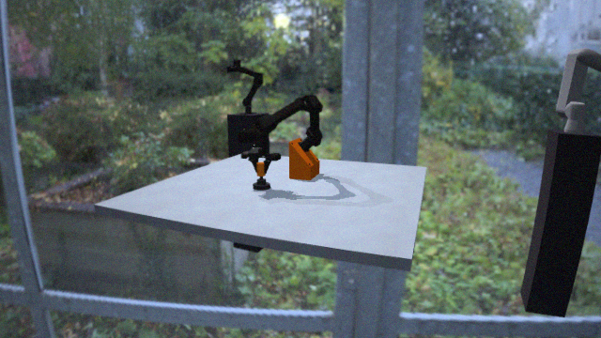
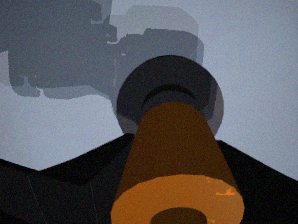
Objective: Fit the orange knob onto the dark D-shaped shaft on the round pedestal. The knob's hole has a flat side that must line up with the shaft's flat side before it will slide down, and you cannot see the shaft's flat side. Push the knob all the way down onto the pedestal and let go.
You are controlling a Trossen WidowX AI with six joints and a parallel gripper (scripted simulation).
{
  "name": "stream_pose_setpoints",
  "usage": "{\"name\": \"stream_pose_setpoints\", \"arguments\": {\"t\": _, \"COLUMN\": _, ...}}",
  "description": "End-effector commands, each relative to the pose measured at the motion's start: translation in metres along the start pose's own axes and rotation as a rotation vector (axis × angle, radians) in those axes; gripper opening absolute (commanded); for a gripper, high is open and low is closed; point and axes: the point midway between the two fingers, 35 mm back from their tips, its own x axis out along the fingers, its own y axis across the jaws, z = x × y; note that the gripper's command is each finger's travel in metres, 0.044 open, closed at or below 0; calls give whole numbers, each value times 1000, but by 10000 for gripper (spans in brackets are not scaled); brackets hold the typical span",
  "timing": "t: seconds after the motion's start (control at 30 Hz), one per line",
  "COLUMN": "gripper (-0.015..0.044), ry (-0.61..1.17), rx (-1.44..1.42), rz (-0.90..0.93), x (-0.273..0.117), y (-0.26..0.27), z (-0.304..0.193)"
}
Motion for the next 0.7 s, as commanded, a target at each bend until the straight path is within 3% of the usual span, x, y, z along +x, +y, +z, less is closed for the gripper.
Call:
{"name": "stream_pose_setpoints", "arguments": {"t": 0.0, "gripper": 0, "ry": -8, "rx": -3, "rz": 0, "x": -2, "y": 0, "z": -1}}
{"name": "stream_pose_setpoints", "arguments": {"t": 0.67, "gripper": 0, "ry": -8, "rx": -9, "rz": 1, "x": 10, "y": 0, "z": -1}}
